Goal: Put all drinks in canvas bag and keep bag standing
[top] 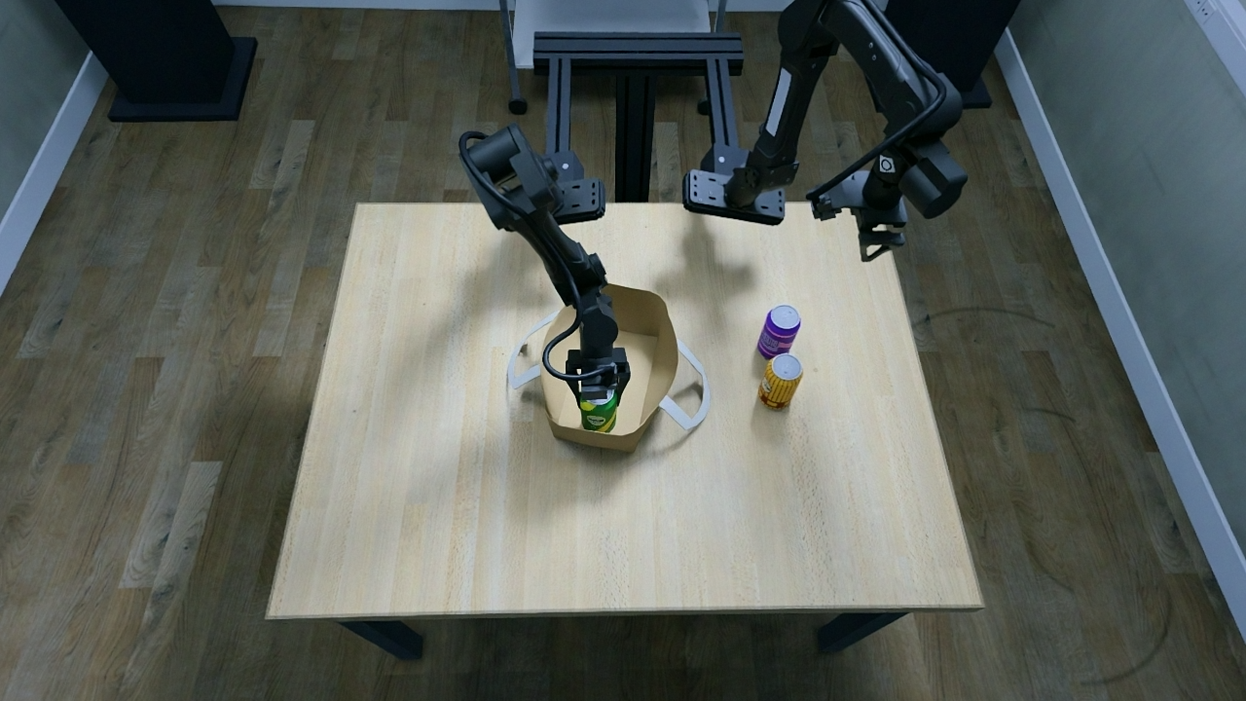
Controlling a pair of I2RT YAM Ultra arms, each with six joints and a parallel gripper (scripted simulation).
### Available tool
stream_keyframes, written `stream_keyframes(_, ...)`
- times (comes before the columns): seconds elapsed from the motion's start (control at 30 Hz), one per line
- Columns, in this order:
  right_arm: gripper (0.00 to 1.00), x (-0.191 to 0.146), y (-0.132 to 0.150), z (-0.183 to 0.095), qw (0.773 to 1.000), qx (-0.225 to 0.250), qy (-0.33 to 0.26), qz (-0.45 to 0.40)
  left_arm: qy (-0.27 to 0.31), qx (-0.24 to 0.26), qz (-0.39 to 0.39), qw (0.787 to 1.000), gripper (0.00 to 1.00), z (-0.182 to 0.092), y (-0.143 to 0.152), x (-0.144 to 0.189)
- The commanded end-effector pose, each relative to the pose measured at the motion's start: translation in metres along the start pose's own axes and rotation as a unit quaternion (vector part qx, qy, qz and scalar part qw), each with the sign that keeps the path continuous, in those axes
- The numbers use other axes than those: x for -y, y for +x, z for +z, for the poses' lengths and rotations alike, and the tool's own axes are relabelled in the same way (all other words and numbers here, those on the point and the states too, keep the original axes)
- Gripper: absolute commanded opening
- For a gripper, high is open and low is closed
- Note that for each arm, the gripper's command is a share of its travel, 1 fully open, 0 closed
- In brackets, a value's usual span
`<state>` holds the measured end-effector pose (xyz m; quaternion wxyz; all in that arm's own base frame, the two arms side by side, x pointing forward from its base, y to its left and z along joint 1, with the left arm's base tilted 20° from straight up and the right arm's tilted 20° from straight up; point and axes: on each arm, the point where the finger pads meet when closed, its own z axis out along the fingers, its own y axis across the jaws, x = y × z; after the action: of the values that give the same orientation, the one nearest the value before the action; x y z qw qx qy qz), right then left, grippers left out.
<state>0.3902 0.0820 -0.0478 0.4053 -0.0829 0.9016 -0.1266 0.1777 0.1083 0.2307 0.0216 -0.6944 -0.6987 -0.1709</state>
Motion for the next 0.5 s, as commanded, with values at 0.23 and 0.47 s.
stream_keyframes(0.23,0.70,-0.004,-0.032,0.004,0.998,0.055,-0.005,0.021,-0.014,0.005,0.000,1.000,1.00,-0.007,-0.005,0.001)
stream_keyframes(0.47,0.70,-0.002,-0.029,0.009,0.998,0.055,-0.003,0.023,-0.014,0.005,0.000,1.000,1.00,-0.007,-0.005,0.001)
